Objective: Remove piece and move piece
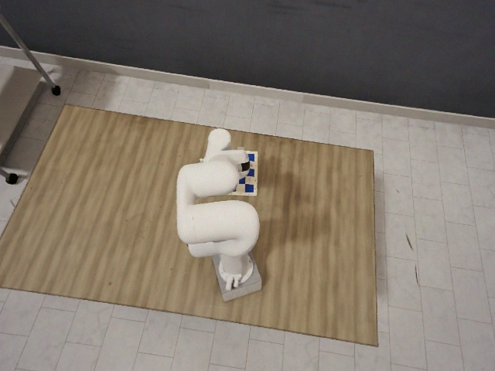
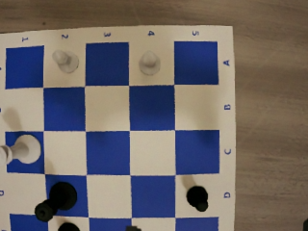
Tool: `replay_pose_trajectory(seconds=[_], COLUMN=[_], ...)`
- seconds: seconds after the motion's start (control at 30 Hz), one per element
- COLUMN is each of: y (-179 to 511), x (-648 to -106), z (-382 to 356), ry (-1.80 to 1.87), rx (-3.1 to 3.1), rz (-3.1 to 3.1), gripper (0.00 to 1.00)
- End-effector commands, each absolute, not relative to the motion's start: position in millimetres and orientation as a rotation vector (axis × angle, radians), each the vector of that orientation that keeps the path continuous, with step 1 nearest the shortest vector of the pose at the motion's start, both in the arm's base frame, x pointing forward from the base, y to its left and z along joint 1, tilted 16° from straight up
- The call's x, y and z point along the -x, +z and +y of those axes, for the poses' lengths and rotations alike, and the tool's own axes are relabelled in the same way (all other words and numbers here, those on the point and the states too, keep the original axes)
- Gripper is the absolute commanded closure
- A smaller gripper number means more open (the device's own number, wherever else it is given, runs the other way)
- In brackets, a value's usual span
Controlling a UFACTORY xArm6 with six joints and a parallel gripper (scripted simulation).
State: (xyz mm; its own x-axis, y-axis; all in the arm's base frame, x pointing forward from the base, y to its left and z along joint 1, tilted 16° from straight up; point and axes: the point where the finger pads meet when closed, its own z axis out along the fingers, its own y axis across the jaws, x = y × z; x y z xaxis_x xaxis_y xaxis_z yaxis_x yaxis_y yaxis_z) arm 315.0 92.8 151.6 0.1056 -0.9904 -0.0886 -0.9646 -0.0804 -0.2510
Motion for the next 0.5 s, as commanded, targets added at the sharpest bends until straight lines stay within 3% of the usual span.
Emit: replay_pose_trajectory(seconds=[0.0,0.47], y=[153,171], x=[-316,-311], z=[93,91], ry=[-0.155,-0.155], rx=[2.135,2.135], rz=[1.942,1.942], gripper=[0.00,0.00])
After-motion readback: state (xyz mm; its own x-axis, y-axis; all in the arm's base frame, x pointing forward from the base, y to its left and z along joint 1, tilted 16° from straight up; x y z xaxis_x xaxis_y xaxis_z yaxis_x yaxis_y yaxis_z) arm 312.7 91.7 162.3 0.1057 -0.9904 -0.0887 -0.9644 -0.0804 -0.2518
